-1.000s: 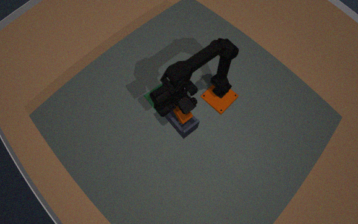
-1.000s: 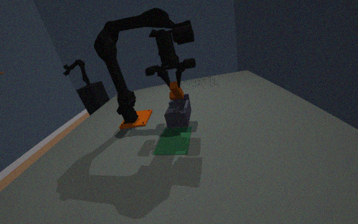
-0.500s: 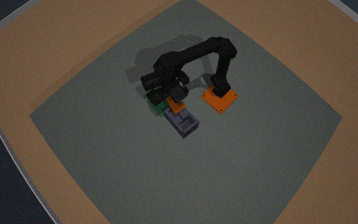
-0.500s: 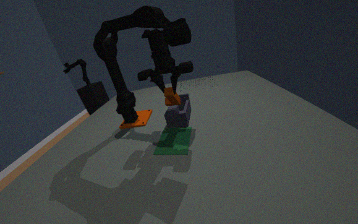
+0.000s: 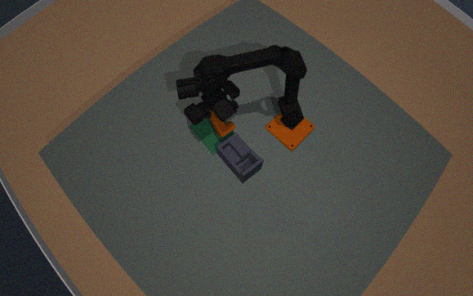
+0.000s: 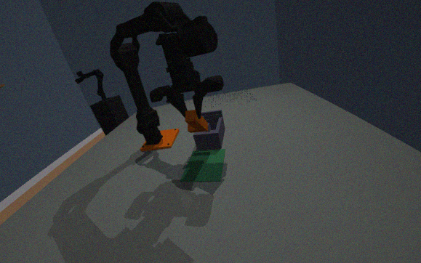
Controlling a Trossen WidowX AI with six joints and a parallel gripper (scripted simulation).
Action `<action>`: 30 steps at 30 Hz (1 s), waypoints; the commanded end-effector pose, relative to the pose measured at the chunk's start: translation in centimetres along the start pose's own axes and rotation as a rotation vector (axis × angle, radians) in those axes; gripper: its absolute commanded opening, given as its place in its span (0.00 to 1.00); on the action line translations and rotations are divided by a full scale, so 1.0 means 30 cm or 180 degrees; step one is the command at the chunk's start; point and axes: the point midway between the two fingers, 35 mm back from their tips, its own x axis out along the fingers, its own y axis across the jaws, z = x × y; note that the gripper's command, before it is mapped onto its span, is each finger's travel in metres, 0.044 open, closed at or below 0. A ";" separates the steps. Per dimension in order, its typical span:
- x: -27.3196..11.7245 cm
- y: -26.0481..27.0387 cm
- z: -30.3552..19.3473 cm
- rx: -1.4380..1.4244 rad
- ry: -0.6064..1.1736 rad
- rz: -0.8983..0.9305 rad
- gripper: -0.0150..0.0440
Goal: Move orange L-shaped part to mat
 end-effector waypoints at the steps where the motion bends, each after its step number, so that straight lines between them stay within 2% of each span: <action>1: -0.001 0.003 -0.064 -0.0013 -0.0007 -0.0005 0.25; 11: 0.007 0.007 -0.102 -0.0013 -0.0004 -0.0004 0.25; 30: 0.103 0.006 -0.102 -0.0013 -0.0003 -0.0004 0.25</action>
